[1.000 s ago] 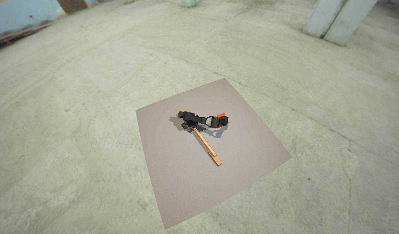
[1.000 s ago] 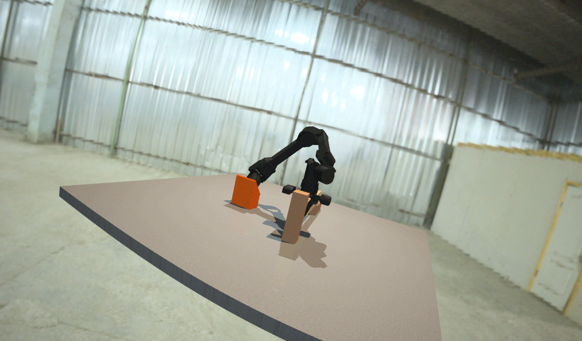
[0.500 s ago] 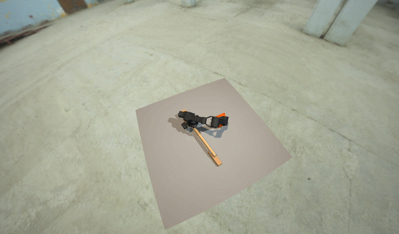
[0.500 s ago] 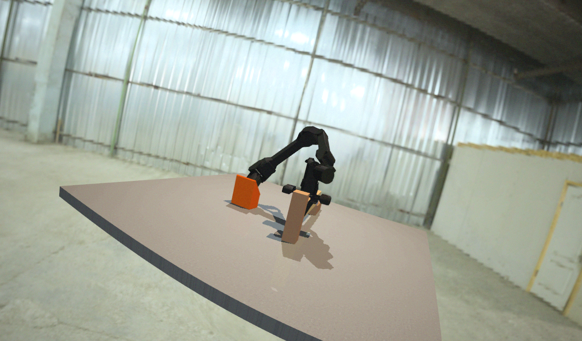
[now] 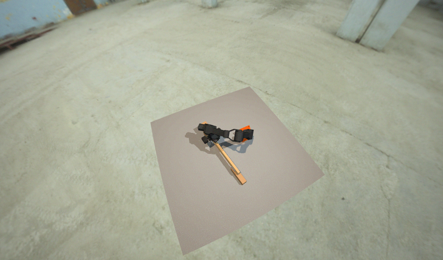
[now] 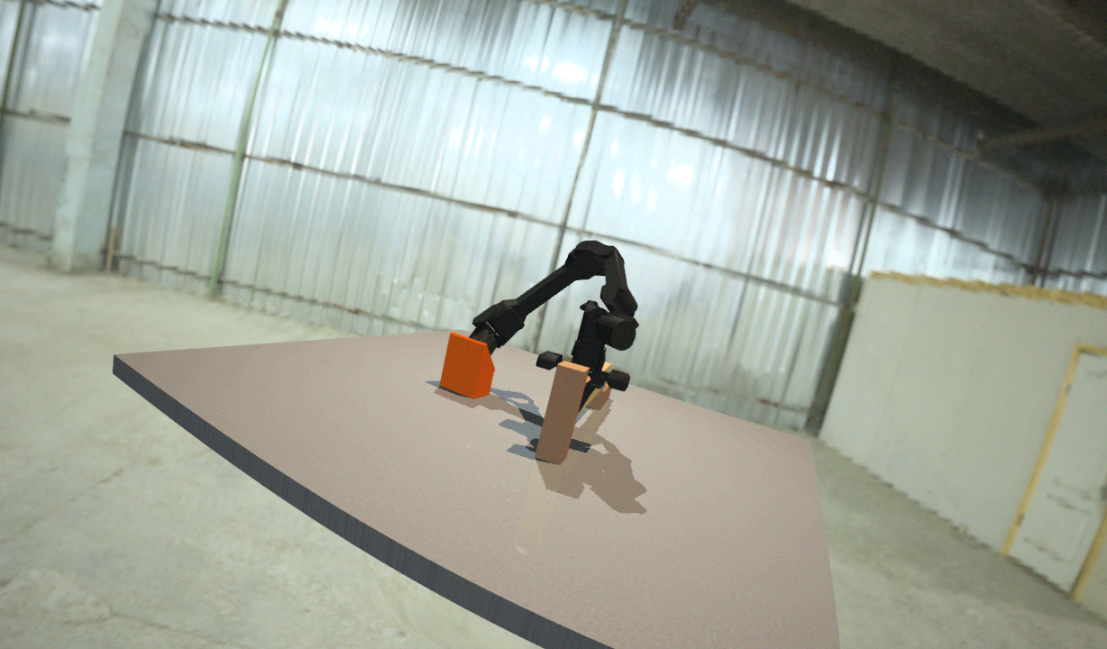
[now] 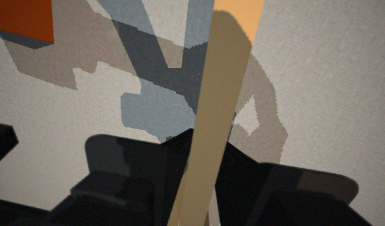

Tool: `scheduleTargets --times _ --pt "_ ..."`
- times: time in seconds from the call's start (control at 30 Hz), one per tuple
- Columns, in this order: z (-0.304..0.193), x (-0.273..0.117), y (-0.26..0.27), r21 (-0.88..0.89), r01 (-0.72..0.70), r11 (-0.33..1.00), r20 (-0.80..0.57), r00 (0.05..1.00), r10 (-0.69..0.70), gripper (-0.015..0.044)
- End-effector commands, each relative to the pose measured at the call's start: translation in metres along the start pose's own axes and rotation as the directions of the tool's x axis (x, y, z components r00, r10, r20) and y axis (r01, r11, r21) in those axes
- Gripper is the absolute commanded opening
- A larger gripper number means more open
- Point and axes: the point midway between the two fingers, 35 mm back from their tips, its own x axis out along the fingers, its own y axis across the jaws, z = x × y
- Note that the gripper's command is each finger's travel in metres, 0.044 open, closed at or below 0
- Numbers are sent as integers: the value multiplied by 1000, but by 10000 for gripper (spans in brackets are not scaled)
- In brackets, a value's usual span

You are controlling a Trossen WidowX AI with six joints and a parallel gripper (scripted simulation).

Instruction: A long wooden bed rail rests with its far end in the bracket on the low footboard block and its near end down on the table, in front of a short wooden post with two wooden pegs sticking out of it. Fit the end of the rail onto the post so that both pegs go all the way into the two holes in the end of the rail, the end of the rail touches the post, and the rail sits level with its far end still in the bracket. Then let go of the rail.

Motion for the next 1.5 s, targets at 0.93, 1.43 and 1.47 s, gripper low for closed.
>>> scheduleTargets --times 0.93,1.43,1.47 --pt "-4 -1 0 0 1 1000 -1 1000 -1 0" --pt "-9 -2 -1 0 1 1000 -2 1000 -1 0" --pt "-9 -2 -1 0 1 1000 -2 1000 -1 0"
